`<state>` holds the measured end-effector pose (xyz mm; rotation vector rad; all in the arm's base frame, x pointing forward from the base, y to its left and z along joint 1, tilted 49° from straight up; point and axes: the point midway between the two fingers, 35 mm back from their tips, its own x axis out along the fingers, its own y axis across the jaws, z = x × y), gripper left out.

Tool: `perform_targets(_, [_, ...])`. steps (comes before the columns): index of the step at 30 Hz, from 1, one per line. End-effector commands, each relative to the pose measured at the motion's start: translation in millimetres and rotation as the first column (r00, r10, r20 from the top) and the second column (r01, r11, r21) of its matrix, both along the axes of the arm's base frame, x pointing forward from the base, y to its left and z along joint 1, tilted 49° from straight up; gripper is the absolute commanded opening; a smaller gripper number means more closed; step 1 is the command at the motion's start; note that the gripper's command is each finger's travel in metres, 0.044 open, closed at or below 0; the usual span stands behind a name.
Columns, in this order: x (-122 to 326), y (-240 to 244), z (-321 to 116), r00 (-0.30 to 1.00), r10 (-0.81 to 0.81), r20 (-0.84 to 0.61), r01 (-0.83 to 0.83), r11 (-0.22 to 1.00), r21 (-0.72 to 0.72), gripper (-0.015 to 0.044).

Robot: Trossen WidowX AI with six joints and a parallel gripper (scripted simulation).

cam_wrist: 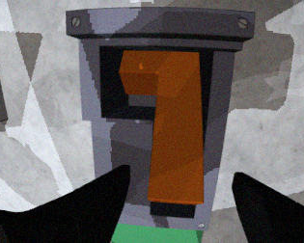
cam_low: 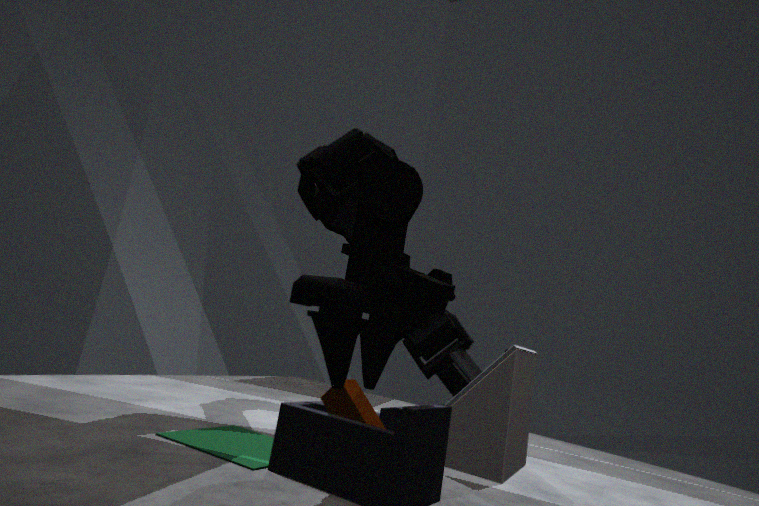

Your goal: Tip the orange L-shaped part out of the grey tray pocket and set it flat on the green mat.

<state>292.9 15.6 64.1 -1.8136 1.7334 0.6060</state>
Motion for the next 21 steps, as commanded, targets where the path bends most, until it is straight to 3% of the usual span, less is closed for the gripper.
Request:
perform_targets(1, [0, -7, -4, 1.000, 0.000, -0.001, 0.000, 1.000, -0.006, 0.0280])
perform_targets(14, [0, -20, -15, 1.000, 0.000, -0.001, 0.000, 1.000, -0.008, 0.0280])
perform_targets(19, [0, -17, -14, 1.000, -0.002, -0.001, 0.002, 1.000, -0.003, 0.0149])
perform_targets(21, [0, -17, -14, 1.000, -0.002, -0.001, 0.002, 1.000, -0.003, 0.0135])
